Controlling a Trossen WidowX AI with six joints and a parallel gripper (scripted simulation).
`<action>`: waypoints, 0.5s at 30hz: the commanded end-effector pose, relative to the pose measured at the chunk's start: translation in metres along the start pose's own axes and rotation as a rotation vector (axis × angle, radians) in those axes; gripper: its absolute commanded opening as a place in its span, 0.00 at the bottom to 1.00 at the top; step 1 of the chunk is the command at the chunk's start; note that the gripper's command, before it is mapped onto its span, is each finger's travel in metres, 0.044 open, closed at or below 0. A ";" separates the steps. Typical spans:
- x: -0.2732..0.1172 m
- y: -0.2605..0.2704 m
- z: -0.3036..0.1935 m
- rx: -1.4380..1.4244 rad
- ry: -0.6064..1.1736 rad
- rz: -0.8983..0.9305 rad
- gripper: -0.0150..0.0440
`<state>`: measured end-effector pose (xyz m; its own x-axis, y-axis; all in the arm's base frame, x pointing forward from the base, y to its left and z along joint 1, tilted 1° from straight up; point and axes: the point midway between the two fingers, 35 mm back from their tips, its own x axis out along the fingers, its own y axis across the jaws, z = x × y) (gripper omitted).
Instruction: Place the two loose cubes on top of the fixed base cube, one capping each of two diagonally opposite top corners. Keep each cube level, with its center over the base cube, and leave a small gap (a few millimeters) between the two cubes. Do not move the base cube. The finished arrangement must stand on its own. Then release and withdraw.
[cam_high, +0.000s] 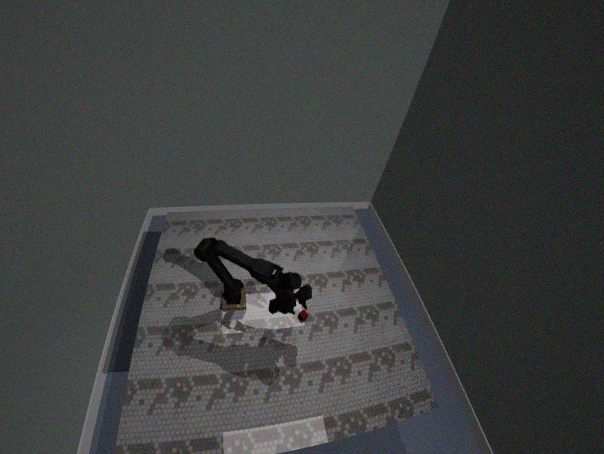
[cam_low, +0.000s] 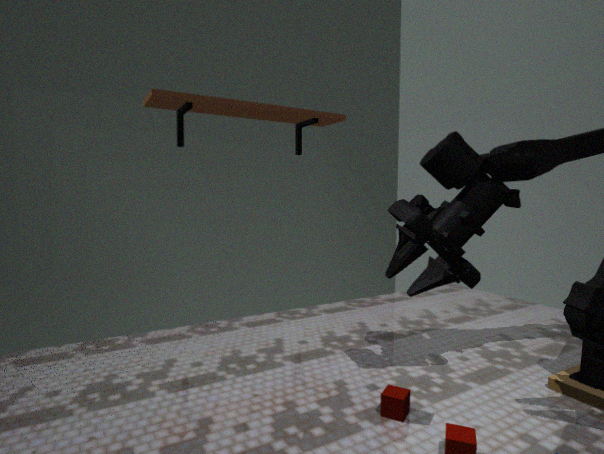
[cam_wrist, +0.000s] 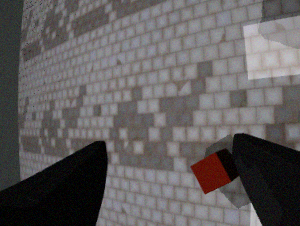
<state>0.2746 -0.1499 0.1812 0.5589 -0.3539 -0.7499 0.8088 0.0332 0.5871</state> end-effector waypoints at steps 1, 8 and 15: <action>0.007 0.013 -0.030 -0.148 0.125 -0.092 0.70; 0.013 0.026 -0.076 -0.368 0.301 -0.233 0.70; 0.013 0.031 -0.125 -0.595 0.470 -0.371 0.70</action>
<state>0.3235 -0.0625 0.1574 0.2507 -0.0629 -0.9660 0.8863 0.4164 0.2029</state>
